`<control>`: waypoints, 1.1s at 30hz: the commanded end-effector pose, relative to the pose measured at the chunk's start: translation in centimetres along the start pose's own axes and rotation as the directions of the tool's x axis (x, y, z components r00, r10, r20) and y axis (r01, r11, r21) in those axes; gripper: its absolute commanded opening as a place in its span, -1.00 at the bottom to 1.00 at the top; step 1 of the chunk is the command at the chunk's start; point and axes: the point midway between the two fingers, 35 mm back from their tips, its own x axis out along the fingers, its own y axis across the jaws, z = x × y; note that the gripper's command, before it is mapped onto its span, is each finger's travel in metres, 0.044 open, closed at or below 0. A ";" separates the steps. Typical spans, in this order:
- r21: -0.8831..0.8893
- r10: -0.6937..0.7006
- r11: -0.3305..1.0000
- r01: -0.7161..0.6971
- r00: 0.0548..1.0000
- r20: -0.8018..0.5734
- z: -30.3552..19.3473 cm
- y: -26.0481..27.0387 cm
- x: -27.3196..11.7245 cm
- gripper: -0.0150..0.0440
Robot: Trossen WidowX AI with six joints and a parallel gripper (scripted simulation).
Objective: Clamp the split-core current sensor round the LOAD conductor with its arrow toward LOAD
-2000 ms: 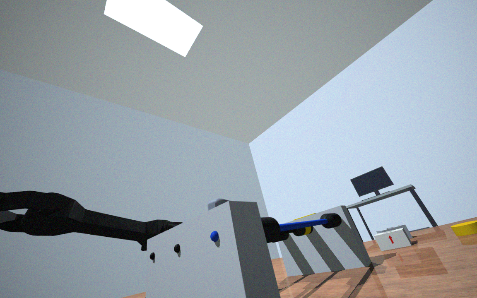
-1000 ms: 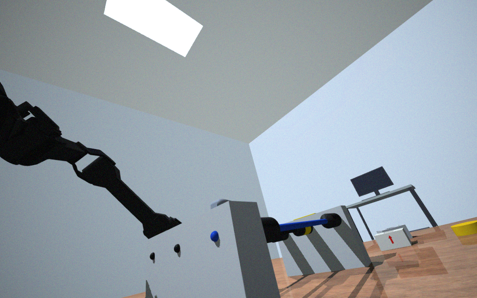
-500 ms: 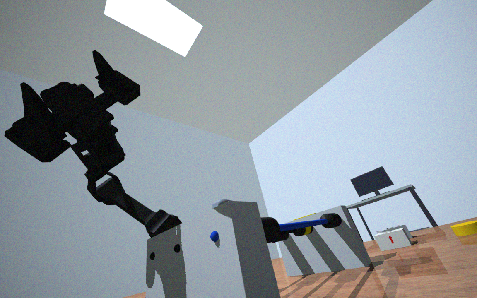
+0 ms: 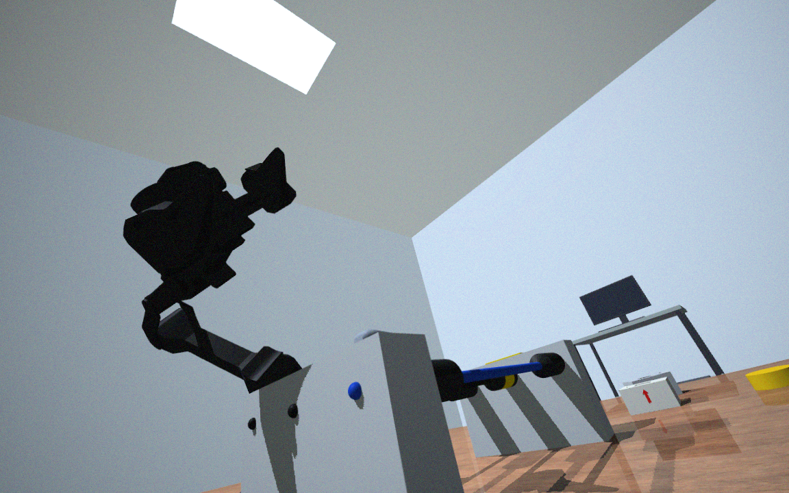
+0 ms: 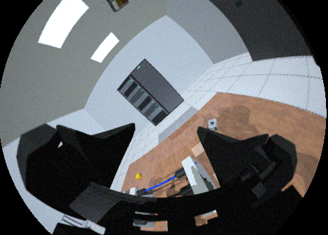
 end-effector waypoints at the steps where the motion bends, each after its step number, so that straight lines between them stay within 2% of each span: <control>1: 0.011 0.027 1.000 -0.025 0.975 -0.221 -4.7 2.7 2.8 1.00; 5: -0.027 0.025 0.999 -0.042 0.888 -0.460 -10.5 6.2 4.6 1.00; 8: -0.063 0.049 0.992 -0.108 0.799 -0.600 -14.8 9.7 4.4 1.00; 13: -0.149 0.003 0.974 -0.173 0.662 -0.749 -20.1 13.3 3.3 1.00; 17: -0.275 -0.116 0.937 -0.216 0.548 -0.828 -24.2 15.2 2.0 1.00; 22: -0.472 -0.321 0.823 -0.316 0.427 -0.846 -29.2 17.2 -0.5 1.00; 27: -0.644 -0.517 0.631 -0.432 0.385 -0.765 -32.9 18.6 -3.2 1.00; 33: -0.663 -0.540 0.600 -0.447 0.386 -0.748 -33.3 18.8 -3.6 1.00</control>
